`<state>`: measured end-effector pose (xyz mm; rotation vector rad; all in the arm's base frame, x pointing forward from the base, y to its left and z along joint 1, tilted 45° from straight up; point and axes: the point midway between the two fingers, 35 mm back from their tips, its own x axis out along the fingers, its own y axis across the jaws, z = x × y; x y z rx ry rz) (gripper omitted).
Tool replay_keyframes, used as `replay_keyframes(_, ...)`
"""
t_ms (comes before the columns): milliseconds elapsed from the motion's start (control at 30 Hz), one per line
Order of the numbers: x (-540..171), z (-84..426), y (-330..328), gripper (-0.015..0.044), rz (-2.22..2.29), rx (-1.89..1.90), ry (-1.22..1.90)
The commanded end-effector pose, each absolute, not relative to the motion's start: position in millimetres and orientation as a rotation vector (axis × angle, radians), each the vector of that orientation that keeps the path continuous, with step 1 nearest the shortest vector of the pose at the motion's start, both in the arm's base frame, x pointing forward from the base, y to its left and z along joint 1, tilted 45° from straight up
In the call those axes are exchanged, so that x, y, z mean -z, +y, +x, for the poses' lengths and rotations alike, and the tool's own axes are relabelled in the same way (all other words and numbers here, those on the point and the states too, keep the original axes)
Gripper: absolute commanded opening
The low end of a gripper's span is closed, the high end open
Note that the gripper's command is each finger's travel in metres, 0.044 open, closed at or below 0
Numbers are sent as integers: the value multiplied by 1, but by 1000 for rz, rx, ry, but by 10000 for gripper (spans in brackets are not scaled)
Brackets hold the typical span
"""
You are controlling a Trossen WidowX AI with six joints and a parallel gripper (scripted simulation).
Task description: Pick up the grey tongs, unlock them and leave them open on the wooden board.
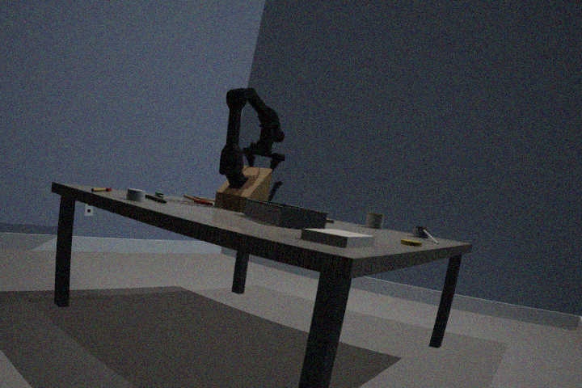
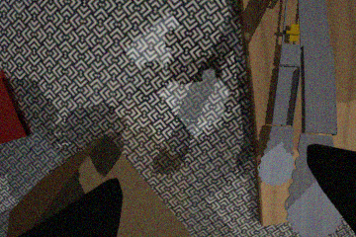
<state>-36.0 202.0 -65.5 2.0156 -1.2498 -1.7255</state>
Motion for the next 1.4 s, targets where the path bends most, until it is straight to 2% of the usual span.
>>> replay_keyframes(0,51,-36,218,440,2025,1745,-1239)
replay_keyframes(133,32,-33,235,440,2027,1748,-1228)
replay_keyframes(1367,32,-33,235,440,2027,1748,-1228)
